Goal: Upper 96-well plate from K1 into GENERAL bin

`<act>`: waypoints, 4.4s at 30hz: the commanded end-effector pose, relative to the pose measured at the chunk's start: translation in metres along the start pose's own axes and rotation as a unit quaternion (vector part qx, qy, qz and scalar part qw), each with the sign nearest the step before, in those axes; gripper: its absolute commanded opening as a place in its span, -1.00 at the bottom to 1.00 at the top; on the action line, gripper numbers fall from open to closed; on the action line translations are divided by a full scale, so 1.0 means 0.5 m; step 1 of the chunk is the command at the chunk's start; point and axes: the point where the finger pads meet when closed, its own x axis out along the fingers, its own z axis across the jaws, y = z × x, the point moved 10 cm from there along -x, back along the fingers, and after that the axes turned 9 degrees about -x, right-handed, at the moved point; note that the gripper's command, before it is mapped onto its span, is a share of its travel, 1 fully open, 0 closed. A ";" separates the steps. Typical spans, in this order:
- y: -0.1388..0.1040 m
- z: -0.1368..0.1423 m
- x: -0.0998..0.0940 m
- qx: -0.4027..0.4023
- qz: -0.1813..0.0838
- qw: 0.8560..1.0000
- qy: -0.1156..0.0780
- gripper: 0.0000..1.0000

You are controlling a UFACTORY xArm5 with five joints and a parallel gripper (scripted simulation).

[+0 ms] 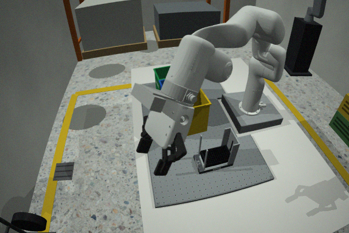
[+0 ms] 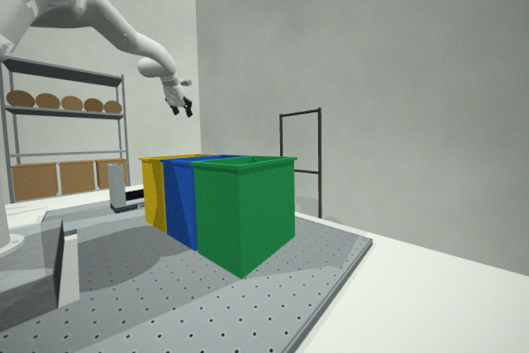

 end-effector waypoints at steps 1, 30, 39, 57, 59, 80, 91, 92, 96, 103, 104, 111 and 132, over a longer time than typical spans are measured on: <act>0.003 -0.001 -0.004 0.000 0.003 1.000 0.001 1.00; -0.011 0.112 -0.035 0.016 -0.021 0.999 -0.028 1.00; -0.020 0.186 -0.053 0.034 -0.050 0.997 -0.048 1.00; -0.071 0.306 -0.096 0.052 -0.078 0.993 -0.074 1.00; -0.079 0.317 -0.101 0.052 -0.078 0.993 -0.076 1.00; -0.150 0.458 -0.160 0.095 -0.136 0.981 -0.105 1.00; -0.195 0.516 -0.190 0.114 -0.161 0.974 -0.115 1.00; -0.200 0.523 -0.194 0.118 -0.165 0.972 -0.116 1.00; -0.227 0.541 -0.209 0.117 -0.166 0.972 -0.119 1.00; -0.256 0.569 -0.227 0.127 -0.178 0.968 -0.123 1.00; -0.259 0.578 -0.230 0.138 -0.190 0.964 -0.124 1.00; -0.308 0.609 -0.257 0.141 -0.195 0.962 -0.129 1.00; -0.422 0.683 -0.320 0.192 -0.250 0.940 -0.133 1.00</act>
